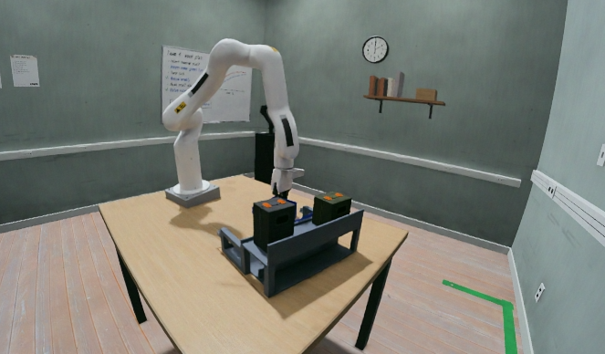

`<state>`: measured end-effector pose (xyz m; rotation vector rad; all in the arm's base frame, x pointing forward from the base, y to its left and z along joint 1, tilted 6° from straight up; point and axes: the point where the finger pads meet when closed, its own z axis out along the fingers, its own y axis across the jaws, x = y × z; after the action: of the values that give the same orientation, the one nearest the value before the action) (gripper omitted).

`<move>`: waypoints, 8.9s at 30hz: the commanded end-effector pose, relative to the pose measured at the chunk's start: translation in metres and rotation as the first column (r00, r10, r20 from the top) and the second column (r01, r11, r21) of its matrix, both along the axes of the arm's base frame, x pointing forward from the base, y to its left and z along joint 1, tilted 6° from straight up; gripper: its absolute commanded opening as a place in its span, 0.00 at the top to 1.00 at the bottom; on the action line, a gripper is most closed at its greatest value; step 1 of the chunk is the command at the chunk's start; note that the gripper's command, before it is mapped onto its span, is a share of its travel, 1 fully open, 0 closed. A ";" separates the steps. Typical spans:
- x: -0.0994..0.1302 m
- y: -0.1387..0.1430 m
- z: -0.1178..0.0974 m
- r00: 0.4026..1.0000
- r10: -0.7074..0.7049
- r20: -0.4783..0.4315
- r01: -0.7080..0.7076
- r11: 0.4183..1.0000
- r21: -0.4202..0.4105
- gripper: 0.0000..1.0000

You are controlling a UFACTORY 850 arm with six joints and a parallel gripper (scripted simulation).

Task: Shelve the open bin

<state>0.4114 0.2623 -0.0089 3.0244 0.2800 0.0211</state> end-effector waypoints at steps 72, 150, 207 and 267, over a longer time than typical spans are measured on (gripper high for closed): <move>0.001 0.001 0.003 1.000 0.000 0.002 0.000 1.000 0.001 1.00; 0.000 0.004 0.037 1.000 0.000 0.002 0.000 1.000 0.001 1.00; -0.001 -0.007 0.043 0.981 -0.192 0.021 0.191 0.981 0.008 1.00; -0.002 -0.054 0.047 0.971 -0.239 0.025 0.238 0.971 0.010 1.00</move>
<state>0.4089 0.2085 0.0372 3.0384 -0.0877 0.0398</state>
